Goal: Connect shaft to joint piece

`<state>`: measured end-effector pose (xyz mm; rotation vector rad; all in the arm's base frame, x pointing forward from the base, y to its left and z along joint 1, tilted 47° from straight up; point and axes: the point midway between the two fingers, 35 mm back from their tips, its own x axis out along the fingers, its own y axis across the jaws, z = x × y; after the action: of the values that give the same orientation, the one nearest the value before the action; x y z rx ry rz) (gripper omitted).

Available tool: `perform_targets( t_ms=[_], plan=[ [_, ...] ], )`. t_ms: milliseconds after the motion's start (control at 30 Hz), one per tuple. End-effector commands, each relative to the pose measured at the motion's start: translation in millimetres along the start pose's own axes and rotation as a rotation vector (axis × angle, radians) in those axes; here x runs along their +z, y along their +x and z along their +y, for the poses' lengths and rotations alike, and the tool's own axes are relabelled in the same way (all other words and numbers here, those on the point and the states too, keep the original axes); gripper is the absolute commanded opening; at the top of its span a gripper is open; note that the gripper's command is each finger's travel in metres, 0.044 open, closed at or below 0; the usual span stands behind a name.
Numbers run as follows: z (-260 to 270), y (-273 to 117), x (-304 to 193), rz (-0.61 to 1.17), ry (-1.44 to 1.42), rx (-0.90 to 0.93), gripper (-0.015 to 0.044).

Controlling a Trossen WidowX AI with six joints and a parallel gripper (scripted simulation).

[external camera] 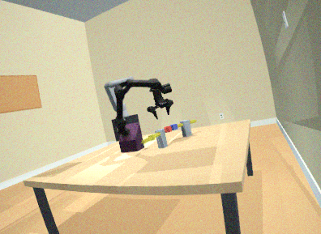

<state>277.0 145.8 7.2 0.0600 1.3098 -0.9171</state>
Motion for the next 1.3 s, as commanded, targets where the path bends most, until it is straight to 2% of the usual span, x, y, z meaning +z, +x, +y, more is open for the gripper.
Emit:
perform_targets(
  t_ms=[0,767,1133,1267],
  plan=[
    [-6.0,1.4,4.6,0.033,0.120,0.036,0.0440],
    [-41.6,18.2,31.3,0.229,0.822,0.179,0.0440],
    [-43.0,18.6,32.5,0.233,0.837,0.183,0.0440],
    [-51.1,15.8,44.5,0.188,0.737,0.186,0.0440]
  ],
)
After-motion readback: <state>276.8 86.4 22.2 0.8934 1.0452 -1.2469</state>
